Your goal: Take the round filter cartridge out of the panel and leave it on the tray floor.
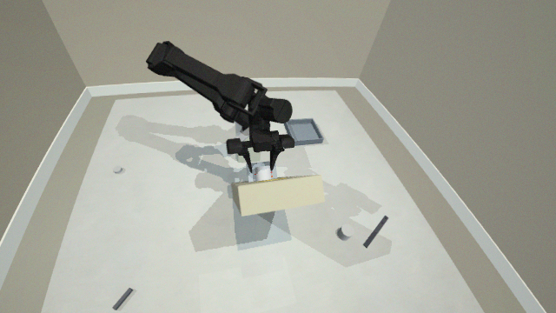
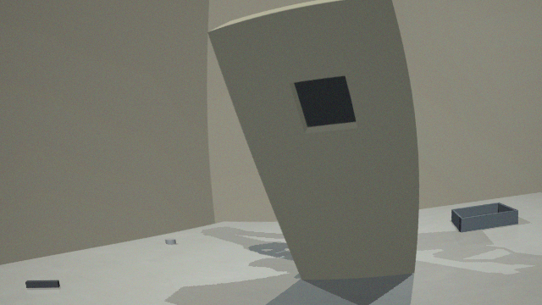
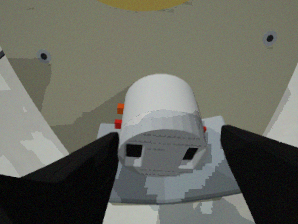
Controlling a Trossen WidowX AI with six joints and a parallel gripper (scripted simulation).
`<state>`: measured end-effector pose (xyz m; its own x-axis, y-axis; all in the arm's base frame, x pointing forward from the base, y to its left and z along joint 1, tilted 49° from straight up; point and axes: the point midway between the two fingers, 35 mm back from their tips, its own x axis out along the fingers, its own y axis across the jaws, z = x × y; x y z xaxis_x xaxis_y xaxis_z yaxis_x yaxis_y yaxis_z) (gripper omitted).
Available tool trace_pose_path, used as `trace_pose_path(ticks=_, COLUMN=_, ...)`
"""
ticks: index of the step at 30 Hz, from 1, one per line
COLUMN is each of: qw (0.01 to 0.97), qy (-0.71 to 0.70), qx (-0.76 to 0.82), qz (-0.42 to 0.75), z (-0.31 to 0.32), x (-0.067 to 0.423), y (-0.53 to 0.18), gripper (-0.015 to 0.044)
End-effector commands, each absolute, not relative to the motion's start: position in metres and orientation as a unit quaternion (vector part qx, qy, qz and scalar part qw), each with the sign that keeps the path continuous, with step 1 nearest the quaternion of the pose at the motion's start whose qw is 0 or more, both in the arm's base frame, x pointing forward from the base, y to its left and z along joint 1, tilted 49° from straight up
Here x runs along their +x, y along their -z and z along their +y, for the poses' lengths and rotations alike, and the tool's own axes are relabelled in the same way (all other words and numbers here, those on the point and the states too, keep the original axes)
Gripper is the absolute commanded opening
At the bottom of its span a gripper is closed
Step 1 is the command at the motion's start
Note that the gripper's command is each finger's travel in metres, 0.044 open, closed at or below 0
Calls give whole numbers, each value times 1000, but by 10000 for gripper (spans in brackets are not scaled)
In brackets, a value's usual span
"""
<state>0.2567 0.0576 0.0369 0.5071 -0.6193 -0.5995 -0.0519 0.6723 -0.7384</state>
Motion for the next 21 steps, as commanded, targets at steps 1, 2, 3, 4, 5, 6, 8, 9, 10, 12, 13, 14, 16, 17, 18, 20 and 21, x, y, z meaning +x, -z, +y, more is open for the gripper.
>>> trace_pose_path(ticks=1, qw=789, qy=181, qx=-362, qz=463, z=58, x=257, y=-37, gripper=258)
trace_pose_path(ticks=2, qw=789, qy=181, qx=-362, qz=463, z=58, x=257, y=-37, gripper=251)
trace_pose_path(ticks=3, qw=789, qy=181, qx=-362, qz=463, z=58, x=257, y=-37, gripper=245)
trace_pose_path(ticks=4, qw=789, qy=181, qx=-362, qz=463, z=58, x=257, y=-37, gripper=238)
trace_pose_path(ticks=5, qw=789, qy=181, qx=-362, qz=463, z=58, x=257, y=-37, gripper=231)
trace_pose_path(ticks=6, qw=789, qy=181, qx=-362, qz=463, z=58, x=257, y=-37, gripper=225)
trace_pose_path(ticks=8, qw=789, qy=181, qx=-362, qz=463, z=58, x=257, y=-37, gripper=211)
trace_pose_path(ticks=9, qw=789, qy=181, qx=-362, qz=463, z=58, x=257, y=-37, gripper=205)
trace_pose_path(ticks=10, qw=789, qy=181, qx=-362, qz=463, z=58, x=257, y=-37, gripper=198)
trace_pose_path(ticks=12, qw=789, qy=181, qx=-362, qz=463, z=58, x=257, y=-37, gripper=185)
trace_pose_path(ticks=13, qw=789, qy=181, qx=-362, qz=463, z=58, x=257, y=-37, gripper=159)
trace_pose_path(ticks=14, qw=789, qy=181, qx=-362, qz=463, z=58, x=257, y=-37, gripper=132)
trace_pose_path(ticks=16, qw=789, qy=180, qx=-362, qz=463, z=58, x=257, y=-38, gripper=80)
trace_pose_path(ticks=17, qw=789, qy=180, qx=-361, qz=463, z=59, x=258, y=-38, gripper=54)
trace_pose_path(ticks=18, qw=789, qy=180, qx=-361, qz=463, z=61, x=260, y=-40, gripper=27)
trace_pose_path(ticks=20, qw=790, qy=178, qx=-361, qz=463, z=67, x=264, y=-43, gripper=0)
trace_pose_path(ticks=21, qw=790, qy=178, qx=-360, qz=463, z=69, x=266, y=-45, gripper=0)
